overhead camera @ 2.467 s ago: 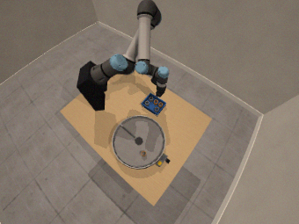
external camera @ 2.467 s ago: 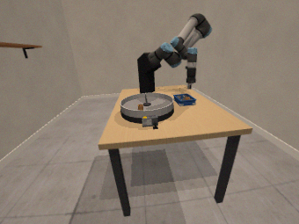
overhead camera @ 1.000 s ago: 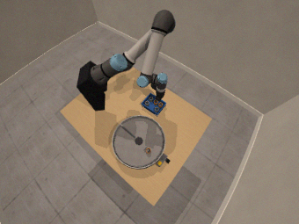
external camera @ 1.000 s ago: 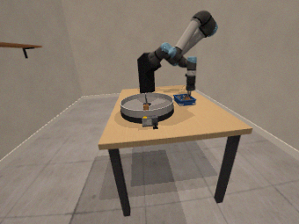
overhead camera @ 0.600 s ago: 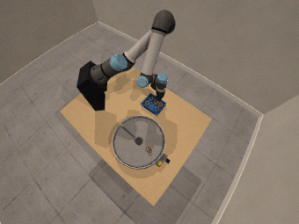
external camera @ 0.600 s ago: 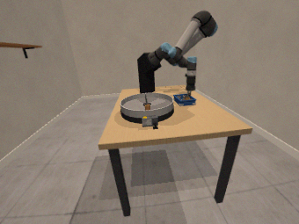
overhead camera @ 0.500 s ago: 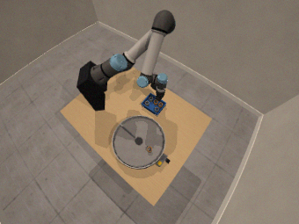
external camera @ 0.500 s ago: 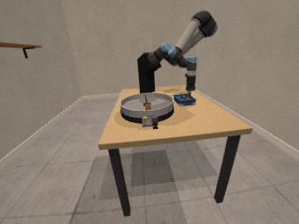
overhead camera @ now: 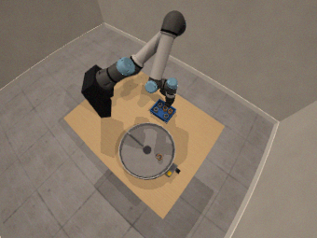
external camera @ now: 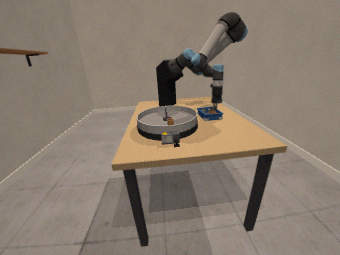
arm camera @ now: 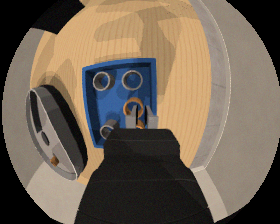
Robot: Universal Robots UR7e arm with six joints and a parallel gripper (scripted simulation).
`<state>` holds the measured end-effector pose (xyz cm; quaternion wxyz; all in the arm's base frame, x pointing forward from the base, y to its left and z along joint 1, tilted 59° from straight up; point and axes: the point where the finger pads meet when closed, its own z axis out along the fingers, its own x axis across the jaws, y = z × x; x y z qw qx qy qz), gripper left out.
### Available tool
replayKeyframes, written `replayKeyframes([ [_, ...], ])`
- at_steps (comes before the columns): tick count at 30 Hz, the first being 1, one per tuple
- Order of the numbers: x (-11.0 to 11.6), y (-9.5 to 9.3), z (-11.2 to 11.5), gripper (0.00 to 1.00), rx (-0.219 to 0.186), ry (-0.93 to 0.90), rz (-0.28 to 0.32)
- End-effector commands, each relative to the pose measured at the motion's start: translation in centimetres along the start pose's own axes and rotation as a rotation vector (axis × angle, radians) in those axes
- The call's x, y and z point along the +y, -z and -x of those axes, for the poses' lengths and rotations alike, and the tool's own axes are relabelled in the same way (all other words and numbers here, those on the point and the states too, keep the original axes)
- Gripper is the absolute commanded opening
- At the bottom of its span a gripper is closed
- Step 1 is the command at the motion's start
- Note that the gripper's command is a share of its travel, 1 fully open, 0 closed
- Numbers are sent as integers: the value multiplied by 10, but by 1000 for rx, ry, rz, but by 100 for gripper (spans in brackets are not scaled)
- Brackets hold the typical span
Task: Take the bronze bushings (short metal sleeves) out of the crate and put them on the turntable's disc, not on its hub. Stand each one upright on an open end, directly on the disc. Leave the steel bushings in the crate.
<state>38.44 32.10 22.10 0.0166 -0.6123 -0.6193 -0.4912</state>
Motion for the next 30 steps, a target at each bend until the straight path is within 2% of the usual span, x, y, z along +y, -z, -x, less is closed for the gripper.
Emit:
replayKeyframes([
  [1,0,0,0,36,0,1,1],
  [11,0,-7,0,36,0,1,1],
  [30,0,-7,0,36,0,1,1],
])
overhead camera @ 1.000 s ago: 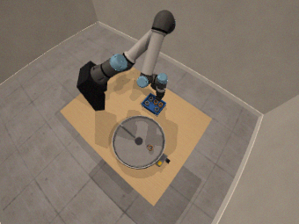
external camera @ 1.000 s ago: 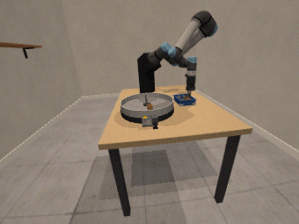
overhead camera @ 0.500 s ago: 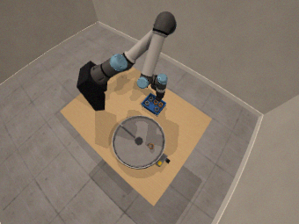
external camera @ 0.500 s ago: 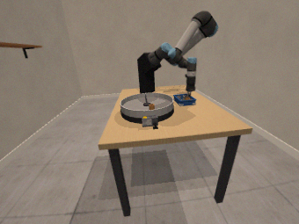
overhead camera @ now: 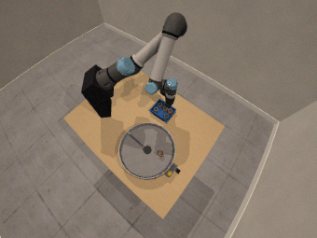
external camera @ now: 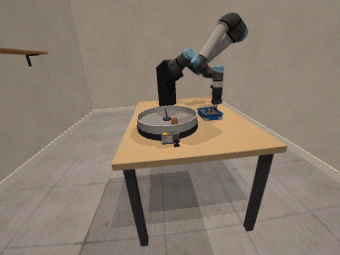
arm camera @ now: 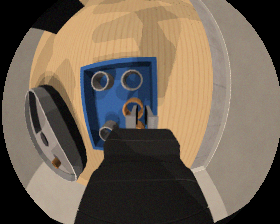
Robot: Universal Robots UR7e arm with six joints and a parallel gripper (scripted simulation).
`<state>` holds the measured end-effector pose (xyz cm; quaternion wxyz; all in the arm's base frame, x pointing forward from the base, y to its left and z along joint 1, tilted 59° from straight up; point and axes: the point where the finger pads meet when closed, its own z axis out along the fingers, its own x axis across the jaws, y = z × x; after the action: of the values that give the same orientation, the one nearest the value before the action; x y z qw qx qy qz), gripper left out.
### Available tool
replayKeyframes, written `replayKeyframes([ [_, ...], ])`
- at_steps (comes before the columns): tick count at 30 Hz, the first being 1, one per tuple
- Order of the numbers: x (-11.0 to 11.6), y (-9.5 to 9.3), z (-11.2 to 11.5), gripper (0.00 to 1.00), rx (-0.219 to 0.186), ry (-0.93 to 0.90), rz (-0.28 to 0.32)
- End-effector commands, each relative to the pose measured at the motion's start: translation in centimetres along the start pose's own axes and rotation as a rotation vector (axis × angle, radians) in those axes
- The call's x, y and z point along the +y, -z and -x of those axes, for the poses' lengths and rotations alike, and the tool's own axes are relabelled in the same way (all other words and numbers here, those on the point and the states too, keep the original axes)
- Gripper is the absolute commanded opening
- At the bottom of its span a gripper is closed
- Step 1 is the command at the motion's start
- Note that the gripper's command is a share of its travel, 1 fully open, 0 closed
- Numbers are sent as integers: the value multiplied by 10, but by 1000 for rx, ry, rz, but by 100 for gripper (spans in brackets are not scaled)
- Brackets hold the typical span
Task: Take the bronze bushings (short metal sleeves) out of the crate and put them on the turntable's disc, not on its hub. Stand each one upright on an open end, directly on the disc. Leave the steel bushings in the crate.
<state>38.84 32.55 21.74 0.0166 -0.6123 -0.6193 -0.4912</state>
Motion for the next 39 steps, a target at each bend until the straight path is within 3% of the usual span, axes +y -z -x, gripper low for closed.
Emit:
replayKeyframes([
  [1,0,0,0,36,0,1,1],
  [22,0,-1,0,36,0,1,1],
  [39,0,-22,0,36,0,1,1],
])
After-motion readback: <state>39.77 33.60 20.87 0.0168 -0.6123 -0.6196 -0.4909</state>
